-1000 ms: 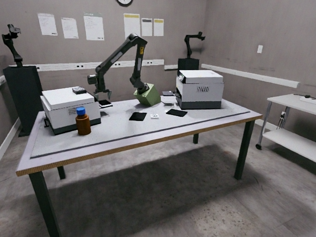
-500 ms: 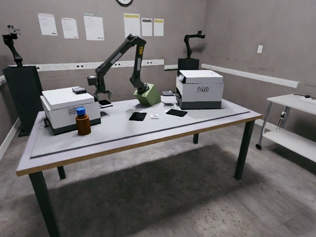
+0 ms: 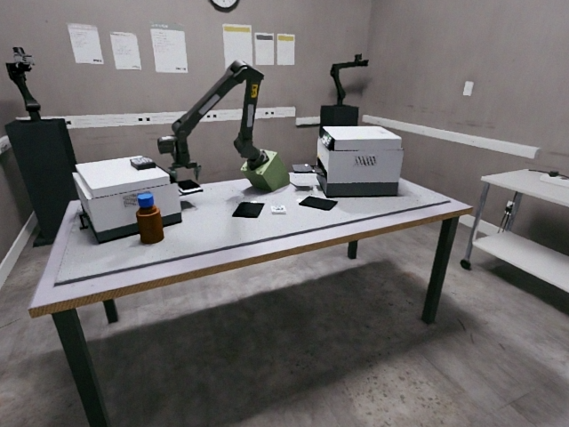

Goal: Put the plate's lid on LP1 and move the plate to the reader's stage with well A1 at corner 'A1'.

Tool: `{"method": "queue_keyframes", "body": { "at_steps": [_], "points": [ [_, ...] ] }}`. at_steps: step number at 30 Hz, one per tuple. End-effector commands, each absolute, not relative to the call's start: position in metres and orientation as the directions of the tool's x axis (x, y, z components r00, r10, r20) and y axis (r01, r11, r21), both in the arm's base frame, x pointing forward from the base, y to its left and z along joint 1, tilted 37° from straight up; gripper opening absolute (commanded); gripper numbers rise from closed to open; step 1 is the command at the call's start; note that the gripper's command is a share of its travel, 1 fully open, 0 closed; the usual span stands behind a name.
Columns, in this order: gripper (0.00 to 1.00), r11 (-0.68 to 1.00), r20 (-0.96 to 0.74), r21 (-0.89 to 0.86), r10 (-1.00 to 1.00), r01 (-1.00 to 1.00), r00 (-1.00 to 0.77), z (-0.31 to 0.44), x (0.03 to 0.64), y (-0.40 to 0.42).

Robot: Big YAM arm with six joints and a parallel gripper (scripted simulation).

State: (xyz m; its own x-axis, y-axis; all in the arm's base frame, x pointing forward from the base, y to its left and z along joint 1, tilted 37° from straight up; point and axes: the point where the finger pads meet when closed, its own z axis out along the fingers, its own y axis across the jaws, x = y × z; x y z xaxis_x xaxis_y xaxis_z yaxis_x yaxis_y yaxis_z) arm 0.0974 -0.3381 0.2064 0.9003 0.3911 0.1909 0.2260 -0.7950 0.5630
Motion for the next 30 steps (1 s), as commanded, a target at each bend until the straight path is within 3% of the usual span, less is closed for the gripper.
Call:
{"method": "queue_keyframes", "body": {
  "at_steps": [1, 30],
  "points": [
    [1.0, -0.771, 0.182, 0.598, 0.397, 0.219, 0.9, 0.229, 0.1, -0.343],
    [1.0, -0.783, 0.187, 0.58, 0.394, 0.222, 0.9, 0.216, 0.099, -0.338]
  ]
}}
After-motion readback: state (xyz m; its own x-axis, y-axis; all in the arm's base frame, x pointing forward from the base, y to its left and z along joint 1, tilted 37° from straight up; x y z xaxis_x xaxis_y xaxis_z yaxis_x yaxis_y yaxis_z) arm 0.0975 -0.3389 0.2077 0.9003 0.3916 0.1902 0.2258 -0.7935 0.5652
